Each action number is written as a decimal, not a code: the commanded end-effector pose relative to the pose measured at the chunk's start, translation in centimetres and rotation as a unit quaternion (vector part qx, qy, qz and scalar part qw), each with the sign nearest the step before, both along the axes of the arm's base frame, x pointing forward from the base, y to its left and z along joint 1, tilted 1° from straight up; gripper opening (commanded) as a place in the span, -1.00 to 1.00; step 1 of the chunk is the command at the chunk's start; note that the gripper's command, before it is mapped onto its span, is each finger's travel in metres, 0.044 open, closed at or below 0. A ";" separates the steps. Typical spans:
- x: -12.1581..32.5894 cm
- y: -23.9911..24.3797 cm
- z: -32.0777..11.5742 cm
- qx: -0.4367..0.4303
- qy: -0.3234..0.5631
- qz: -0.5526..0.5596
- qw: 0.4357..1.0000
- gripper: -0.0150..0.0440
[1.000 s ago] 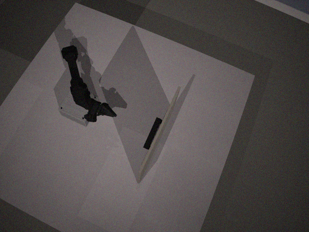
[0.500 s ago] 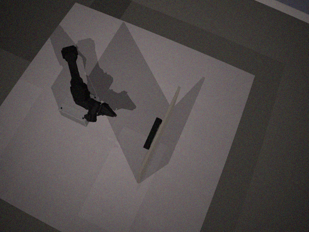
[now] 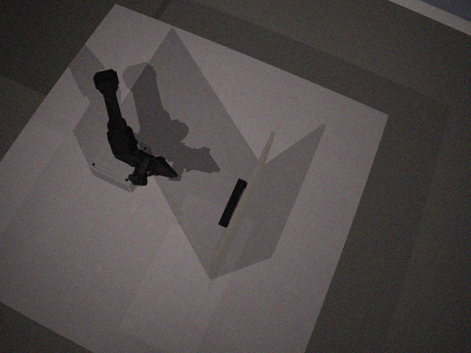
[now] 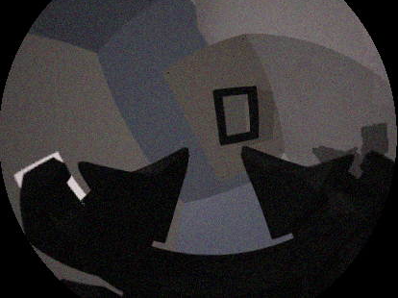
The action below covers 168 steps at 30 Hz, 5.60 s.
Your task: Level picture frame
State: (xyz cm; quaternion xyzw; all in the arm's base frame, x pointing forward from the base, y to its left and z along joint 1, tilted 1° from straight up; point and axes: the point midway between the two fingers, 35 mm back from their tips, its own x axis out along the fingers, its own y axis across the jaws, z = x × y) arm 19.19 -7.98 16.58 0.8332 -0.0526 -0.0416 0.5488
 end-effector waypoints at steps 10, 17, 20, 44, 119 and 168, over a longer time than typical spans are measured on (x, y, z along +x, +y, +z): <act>0.0 0.0 -0.3 0.004 0.002 0.000 1.000 0.39; 0.0 0.0 -0.3 0.004 0.002 0.000 1.000 0.39; 0.0 0.0 -0.3 0.004 0.002 0.000 1.000 0.39; 7.7 -0.4 2.3 -0.067 -0.007 0.004 0.998 0.39; 19.7 -2.1 -3.4 -0.067 -0.010 0.004 0.998 0.39; 19.8 -2.1 -3.5 -0.067 -0.010 0.004 0.998 -0.17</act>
